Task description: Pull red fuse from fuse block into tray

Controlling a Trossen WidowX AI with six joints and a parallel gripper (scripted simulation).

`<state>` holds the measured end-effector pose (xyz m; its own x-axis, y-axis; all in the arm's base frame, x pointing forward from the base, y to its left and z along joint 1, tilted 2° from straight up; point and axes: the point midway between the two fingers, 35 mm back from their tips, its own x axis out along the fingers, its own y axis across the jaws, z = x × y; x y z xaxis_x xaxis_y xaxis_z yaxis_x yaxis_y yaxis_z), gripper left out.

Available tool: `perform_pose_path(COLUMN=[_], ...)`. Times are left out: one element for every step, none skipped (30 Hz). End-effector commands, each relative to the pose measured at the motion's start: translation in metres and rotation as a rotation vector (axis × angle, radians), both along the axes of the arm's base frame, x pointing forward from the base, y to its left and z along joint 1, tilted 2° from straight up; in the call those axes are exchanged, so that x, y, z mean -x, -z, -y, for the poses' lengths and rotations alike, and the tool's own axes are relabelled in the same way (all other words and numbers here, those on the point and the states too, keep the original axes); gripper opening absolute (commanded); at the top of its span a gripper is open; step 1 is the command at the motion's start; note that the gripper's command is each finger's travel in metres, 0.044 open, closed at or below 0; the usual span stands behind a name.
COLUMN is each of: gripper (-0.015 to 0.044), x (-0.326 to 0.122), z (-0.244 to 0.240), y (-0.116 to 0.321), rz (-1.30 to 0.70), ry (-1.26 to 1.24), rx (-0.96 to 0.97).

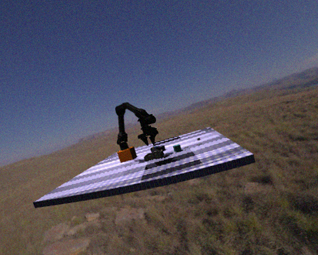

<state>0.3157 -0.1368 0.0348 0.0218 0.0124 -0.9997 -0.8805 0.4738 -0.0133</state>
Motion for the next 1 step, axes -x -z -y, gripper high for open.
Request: perform_pose_path(gripper=[0.033], x=[0.0], z=[0.0], y=[0.0], rz=[0.0], ry=[0.0], rx=[0.0])
